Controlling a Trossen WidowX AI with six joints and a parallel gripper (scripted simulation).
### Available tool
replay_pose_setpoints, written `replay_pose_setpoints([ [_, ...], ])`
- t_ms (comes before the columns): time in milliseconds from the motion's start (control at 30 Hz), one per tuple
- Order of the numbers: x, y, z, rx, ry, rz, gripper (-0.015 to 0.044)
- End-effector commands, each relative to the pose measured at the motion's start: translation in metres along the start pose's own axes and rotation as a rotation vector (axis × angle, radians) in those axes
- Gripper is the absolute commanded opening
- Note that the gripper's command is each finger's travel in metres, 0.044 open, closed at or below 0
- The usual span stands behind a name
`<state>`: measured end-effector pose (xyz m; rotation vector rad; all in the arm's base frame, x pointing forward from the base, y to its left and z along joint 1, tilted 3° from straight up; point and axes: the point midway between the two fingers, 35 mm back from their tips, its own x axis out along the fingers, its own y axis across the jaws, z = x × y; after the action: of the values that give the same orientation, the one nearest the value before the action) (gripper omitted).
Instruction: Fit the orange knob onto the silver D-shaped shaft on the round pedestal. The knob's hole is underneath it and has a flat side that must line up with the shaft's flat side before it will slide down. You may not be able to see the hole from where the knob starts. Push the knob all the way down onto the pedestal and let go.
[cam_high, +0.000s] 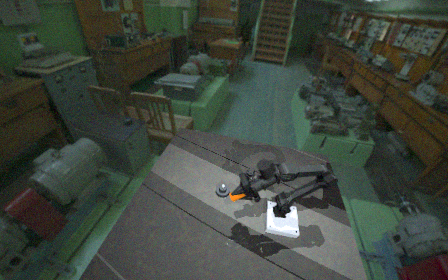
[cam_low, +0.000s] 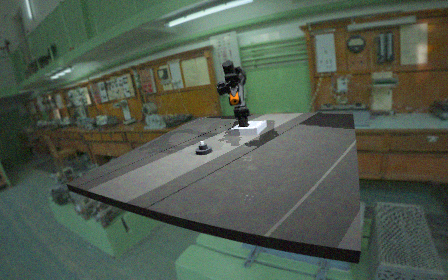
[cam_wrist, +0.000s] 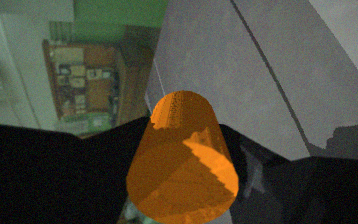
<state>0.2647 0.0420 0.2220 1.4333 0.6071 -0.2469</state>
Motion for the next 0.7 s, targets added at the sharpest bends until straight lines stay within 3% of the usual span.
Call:
replay_pose_setpoints([
  [0, -0.0011, 0.0003, -0.0005, 0.002, 0.002, 0.045, 0.0000],
  [667, 0.0000, -0.0006, 0.0000, 0.000, 0.000, 0.008, 0.0000],
])
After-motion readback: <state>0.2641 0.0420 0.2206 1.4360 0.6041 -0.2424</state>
